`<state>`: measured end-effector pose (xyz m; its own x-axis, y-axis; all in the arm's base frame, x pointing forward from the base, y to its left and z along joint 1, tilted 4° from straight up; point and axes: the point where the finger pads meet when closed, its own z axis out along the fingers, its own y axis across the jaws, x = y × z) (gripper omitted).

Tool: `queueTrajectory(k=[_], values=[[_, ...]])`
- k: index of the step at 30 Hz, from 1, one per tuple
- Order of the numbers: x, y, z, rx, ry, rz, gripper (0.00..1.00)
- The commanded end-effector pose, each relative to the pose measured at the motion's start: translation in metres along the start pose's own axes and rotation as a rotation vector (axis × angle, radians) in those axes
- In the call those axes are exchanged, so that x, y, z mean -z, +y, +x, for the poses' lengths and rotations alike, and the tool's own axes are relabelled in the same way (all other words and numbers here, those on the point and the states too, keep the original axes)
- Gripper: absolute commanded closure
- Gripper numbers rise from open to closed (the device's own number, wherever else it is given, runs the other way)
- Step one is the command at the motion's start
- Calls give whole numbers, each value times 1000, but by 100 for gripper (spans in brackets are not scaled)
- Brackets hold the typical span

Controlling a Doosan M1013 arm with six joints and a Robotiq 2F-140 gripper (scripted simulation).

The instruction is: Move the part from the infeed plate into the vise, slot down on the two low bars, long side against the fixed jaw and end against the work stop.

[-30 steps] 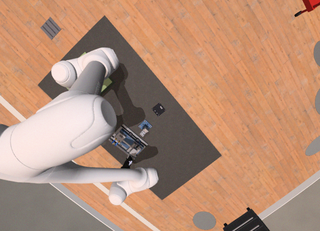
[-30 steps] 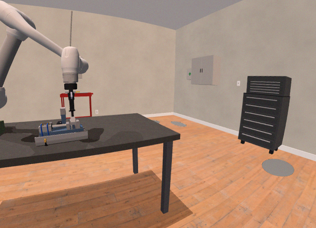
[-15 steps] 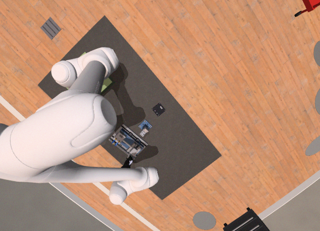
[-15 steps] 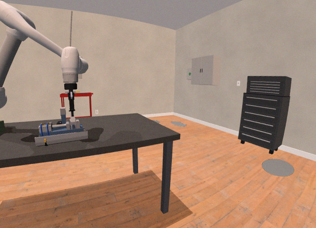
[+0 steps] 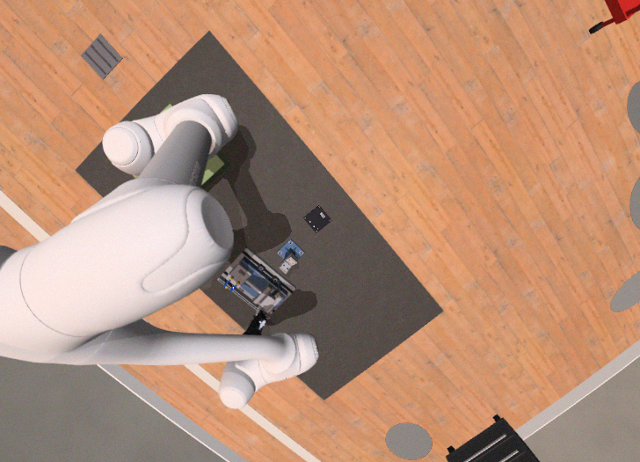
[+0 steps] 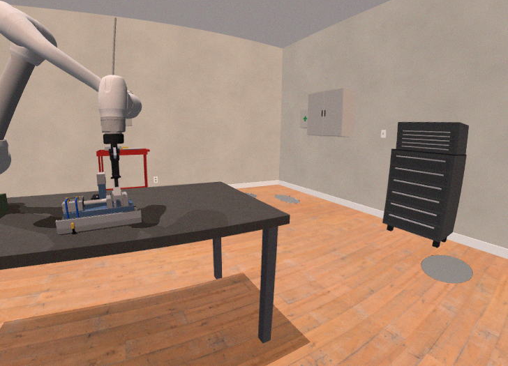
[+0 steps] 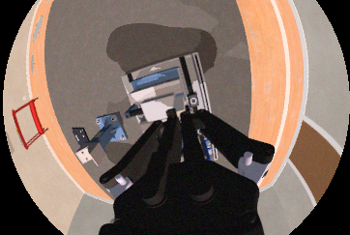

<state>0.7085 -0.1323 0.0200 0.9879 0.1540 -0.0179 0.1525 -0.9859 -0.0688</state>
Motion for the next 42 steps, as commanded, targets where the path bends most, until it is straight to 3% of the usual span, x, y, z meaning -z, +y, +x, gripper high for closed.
queueTrajectory(k=[1,42], values=[[-2,-5,-2,-3,0,3,100],[-2,-9,-2,-3,0,3,100]])
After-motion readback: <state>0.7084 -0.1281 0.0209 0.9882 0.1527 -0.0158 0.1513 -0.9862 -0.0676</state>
